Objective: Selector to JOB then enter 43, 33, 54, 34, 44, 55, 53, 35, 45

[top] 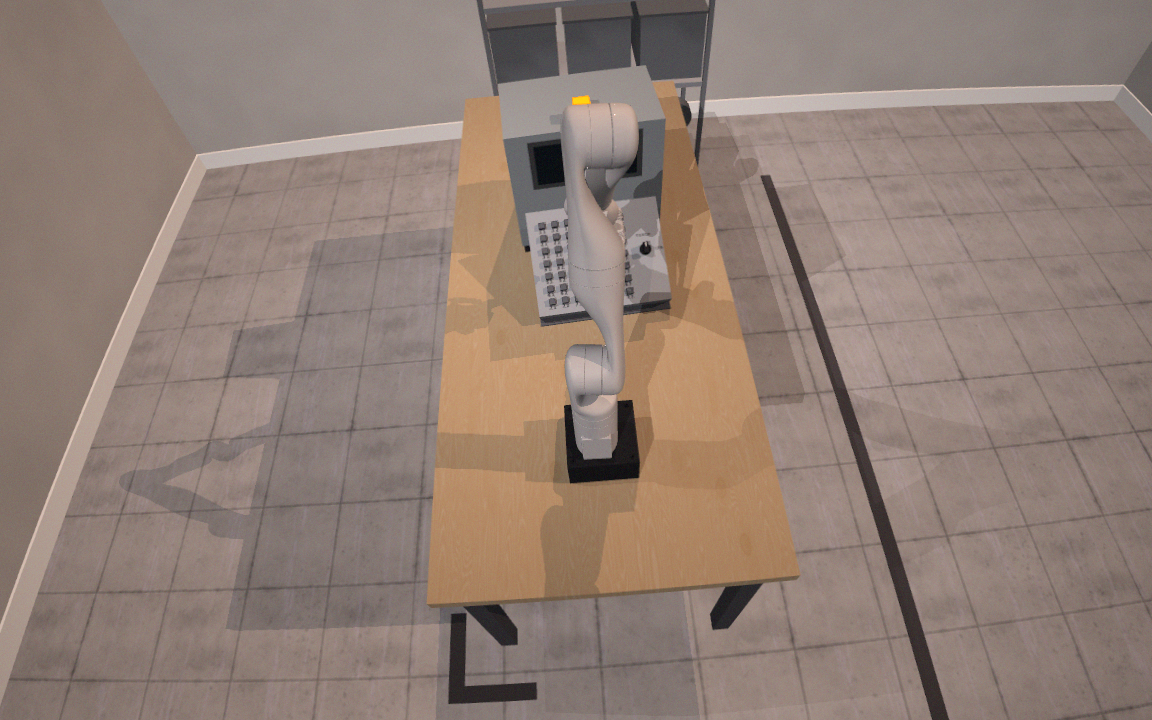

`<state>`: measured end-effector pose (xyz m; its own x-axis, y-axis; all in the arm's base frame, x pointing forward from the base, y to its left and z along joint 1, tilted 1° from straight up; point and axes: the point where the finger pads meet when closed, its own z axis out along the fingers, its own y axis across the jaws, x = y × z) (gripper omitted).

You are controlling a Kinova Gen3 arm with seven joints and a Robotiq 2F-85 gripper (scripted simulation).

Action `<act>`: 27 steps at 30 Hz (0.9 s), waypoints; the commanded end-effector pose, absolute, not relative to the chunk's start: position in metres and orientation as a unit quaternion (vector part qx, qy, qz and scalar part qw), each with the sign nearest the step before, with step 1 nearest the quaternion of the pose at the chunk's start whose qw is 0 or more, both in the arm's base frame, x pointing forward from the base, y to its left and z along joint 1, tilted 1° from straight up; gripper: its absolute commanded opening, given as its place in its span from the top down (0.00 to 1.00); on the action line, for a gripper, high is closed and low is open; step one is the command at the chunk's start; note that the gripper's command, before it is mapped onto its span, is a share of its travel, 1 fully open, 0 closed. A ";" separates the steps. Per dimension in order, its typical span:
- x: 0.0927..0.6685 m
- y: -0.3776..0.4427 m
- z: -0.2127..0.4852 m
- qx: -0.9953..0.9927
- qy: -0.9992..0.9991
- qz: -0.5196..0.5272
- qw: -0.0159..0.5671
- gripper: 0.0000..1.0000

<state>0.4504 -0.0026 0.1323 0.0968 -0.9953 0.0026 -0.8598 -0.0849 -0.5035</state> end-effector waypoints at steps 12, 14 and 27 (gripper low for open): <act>0.482 0.000 0.080 -0.715 0.648 -0.177 0.193 0.90; 0.484 0.000 0.076 -0.715 0.648 -0.177 0.193 0.90; 0.489 0.001 0.067 -0.715 0.648 -0.177 0.193 0.90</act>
<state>0.4875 0.0010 0.0684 0.0970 -0.9953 0.0026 -0.8598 -0.0851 -0.5034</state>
